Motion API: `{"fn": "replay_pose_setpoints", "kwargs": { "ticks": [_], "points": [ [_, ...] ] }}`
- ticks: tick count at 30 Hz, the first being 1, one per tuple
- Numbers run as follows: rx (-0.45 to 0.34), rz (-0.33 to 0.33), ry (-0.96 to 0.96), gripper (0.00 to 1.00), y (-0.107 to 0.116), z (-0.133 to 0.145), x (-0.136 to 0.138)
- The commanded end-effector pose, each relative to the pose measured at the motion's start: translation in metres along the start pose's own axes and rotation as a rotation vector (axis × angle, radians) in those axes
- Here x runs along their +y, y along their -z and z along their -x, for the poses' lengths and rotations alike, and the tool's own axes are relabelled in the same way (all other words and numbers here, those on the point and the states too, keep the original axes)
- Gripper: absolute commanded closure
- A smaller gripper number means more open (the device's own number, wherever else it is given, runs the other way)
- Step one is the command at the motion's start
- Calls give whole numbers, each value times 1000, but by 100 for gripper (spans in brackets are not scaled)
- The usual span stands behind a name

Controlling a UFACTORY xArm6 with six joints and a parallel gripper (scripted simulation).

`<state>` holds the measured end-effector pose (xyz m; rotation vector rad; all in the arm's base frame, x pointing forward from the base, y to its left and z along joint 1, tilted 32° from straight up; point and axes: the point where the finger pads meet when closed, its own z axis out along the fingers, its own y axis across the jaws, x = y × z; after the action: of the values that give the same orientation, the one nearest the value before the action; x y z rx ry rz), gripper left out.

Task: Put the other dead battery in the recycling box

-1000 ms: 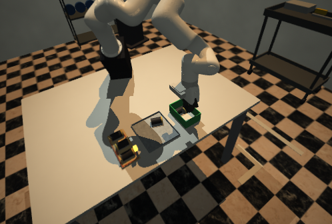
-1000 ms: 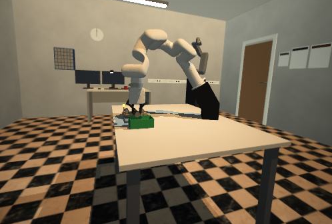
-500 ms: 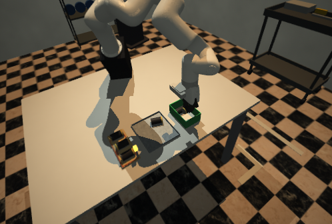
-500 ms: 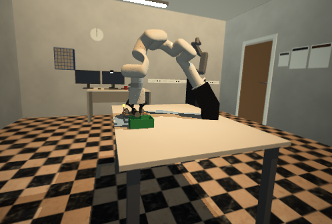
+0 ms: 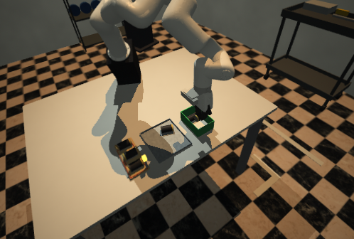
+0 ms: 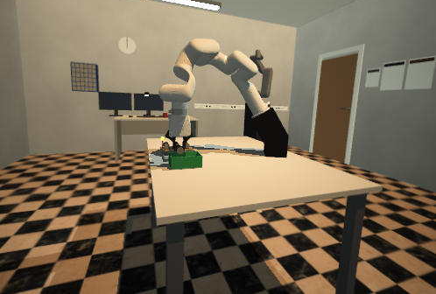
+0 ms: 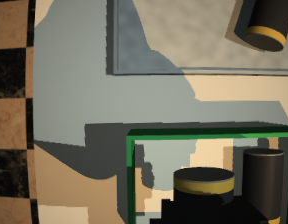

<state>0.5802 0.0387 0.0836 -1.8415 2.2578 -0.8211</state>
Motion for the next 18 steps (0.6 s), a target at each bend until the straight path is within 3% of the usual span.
{"fn": "replay_pose_setpoints", "kwargs": {
  "ticks": [1, 13, 18],
  "points": [
    [-1, -3, -1, 72, 1, 1, -1],
    [-1, -3, -1, 72, -1, 1, -1],
    [-1, -3, -1, 72, -16, 1, -1]
  ]
}}
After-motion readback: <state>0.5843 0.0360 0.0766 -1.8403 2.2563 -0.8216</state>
